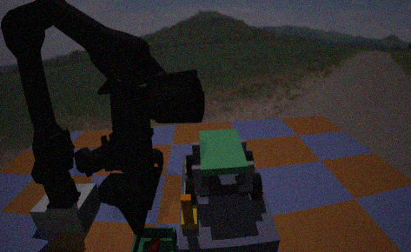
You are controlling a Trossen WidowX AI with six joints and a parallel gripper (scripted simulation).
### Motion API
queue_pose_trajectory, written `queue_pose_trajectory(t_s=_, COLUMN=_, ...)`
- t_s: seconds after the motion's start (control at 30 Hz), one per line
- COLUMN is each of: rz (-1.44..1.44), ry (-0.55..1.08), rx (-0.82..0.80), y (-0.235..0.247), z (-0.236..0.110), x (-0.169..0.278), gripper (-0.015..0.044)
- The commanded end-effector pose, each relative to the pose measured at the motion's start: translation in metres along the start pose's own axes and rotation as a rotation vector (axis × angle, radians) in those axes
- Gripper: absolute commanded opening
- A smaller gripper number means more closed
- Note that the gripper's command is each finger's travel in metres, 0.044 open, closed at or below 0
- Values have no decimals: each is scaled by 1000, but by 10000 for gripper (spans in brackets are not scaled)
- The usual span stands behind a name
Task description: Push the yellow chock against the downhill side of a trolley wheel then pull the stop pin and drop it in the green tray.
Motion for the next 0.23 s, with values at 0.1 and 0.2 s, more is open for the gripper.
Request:
queue_pose_trajectory(t_s=0.1, rz=7, ry=7, rx=-8, y=4, z=-23, x=0, gripper=440)
queue_pose_trajectory(t_s=0.2, rz=7, ry=7, rx=-8, y=6, z=-32, x=0, gripper=440)
Point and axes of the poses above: the point midway between the two fingers, 35 mm back from their tips, its own z axis out along the fingers, its own y axis across the jaws, x = y × z, the point moved 10 cm from there along -z, back along the fingers, and after that the axes turned 14 degrees about -z, right-handed, at the moved point
